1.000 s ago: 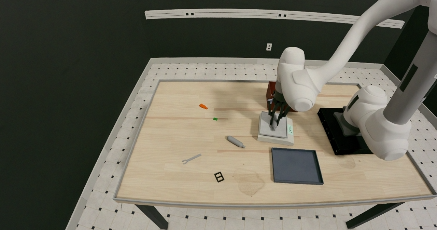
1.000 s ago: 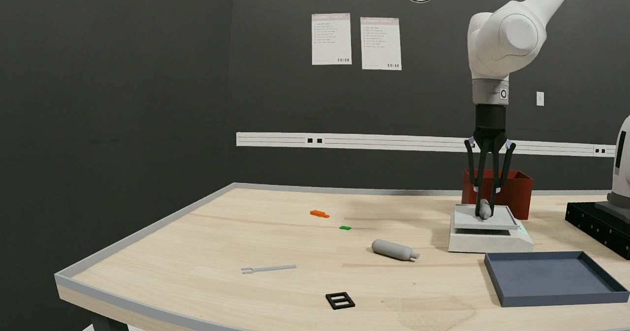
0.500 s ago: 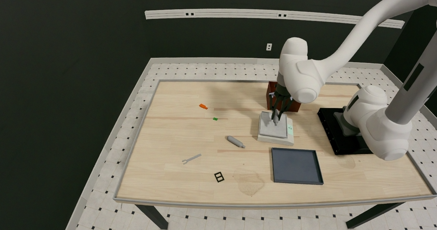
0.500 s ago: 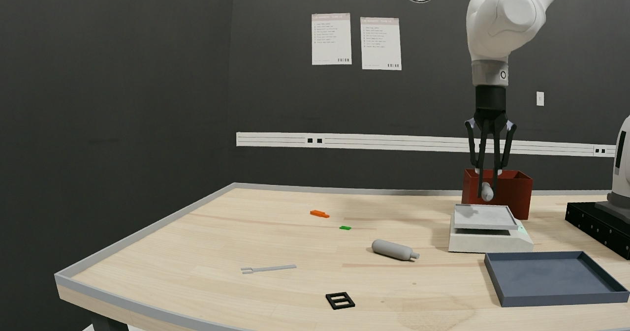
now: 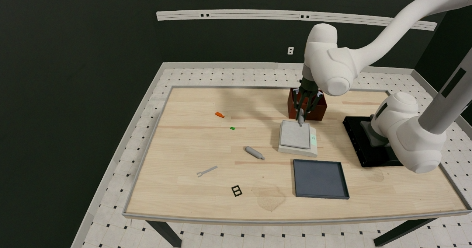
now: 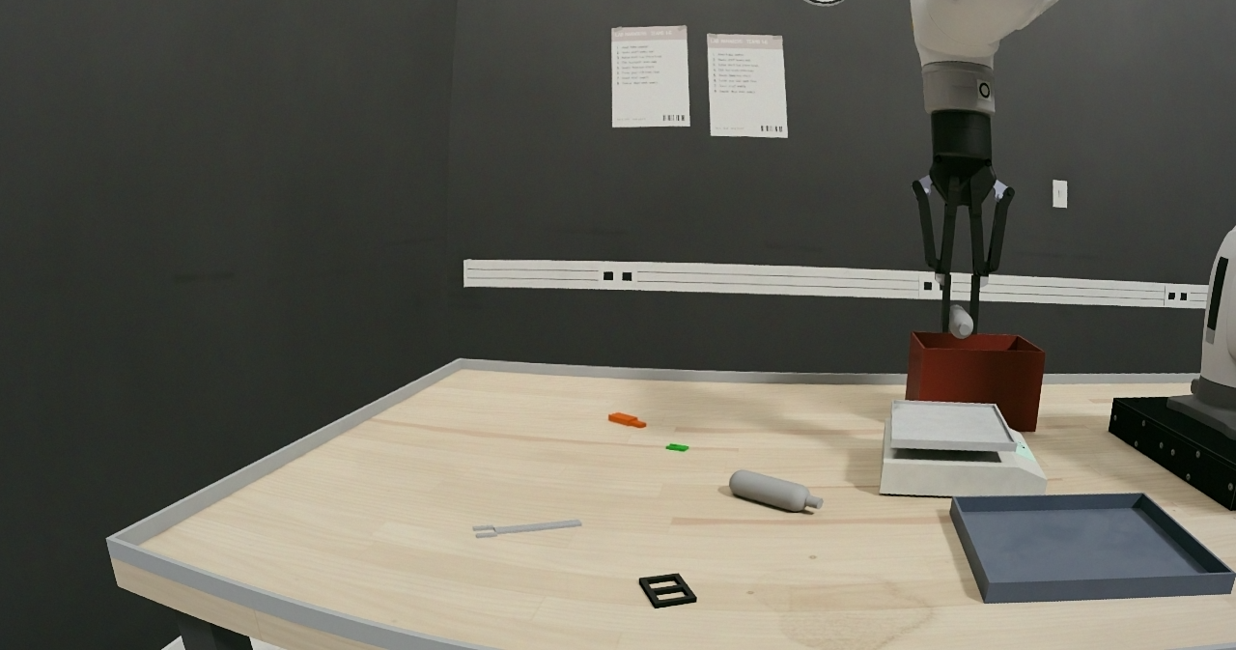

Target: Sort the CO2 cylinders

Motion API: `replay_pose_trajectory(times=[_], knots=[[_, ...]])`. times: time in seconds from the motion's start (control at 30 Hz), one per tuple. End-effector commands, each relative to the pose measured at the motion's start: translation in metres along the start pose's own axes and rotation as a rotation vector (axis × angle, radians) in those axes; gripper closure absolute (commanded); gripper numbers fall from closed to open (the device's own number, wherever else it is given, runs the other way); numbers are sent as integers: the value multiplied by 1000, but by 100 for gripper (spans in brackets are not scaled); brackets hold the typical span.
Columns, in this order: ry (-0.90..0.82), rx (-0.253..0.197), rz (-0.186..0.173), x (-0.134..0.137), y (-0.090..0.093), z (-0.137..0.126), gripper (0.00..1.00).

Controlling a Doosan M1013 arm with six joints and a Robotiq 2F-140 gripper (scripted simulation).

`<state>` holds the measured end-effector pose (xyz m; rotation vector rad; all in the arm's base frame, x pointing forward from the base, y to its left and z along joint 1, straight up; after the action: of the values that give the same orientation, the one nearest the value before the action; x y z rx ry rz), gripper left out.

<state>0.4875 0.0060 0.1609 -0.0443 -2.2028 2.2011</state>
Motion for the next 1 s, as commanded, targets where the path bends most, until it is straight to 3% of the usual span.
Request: replay_pose_trajectory(times=[0.0, 0.33, 0.5, 0.63, 0.7, 0.73, 0.97], knots=[[0, 0, 1, 0, -3, 0, 90], [-3, 0, 1, 1, -3, -9, 90], [-39, -1, 1, 21, -3, -87, 90], [-79, -1, 1, 44, -3, -128, 90], [-79, -1, 1, 44, -3, -128, 90], [-86, -1, 1, 60, -2, -160, 90], [-100, -1, 1, 98, -3, -229, 90]])
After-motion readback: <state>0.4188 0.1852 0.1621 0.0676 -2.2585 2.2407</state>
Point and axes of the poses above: the point where the finger pads meet when closed, its own y axis out along the fingers, its own x axis across the jaws, z = x × y, the point moved 1 cm from there along -y, back along the fingers, and after that the axes turned 8 degrees about -y, right-handed, at the moved point
